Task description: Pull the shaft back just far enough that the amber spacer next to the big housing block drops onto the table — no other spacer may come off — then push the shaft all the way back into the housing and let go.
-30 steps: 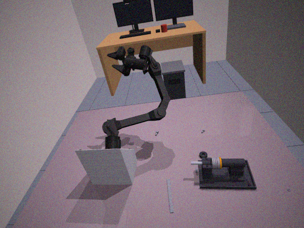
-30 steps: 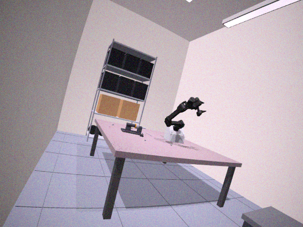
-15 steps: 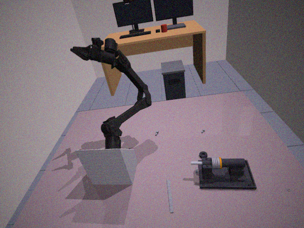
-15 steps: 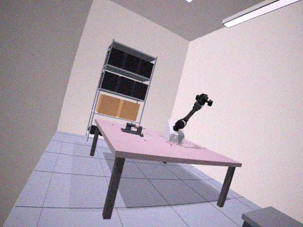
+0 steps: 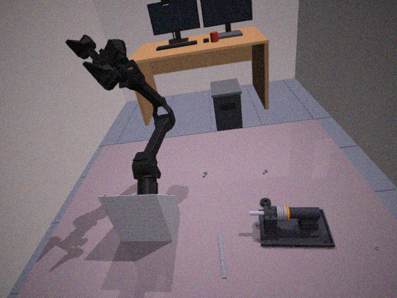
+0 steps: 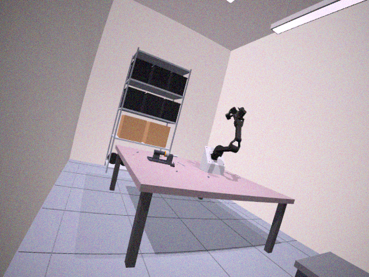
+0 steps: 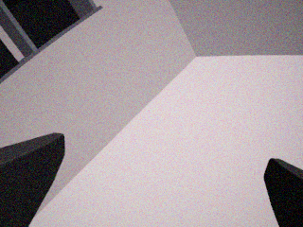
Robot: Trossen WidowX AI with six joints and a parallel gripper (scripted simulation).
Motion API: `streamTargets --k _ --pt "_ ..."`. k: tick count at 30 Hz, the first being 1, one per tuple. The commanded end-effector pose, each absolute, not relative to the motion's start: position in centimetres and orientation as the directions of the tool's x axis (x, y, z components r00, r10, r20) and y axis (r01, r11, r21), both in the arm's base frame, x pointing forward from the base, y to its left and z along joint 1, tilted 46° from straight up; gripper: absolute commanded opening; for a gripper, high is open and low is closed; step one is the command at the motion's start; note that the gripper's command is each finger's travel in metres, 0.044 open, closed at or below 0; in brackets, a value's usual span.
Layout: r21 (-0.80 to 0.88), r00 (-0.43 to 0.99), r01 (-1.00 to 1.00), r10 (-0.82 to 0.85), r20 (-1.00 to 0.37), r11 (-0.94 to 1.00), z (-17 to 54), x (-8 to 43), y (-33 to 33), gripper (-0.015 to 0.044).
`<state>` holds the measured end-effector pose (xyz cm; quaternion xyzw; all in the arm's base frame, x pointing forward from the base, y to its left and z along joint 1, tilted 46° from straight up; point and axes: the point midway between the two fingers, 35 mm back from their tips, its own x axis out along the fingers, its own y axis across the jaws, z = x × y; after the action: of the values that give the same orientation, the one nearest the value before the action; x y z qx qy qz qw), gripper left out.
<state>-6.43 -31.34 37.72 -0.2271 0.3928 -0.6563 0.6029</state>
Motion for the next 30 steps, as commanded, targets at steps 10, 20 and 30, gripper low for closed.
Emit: streamTargets --k 10,20,30 --pt "-0.906 0.361 0.170 -0.879 -0.310 0.389 27.1 9.6 -38.2 0.0440" --pt "-0.917 0.705 -0.291 -0.586 -0.399 0.274 17.2 23.9 -34.5 0.0440" --pt "-0.862 0.865 -0.494 -0.168 -0.473 -0.116 7.7 33.9 -23.2 0.0440"
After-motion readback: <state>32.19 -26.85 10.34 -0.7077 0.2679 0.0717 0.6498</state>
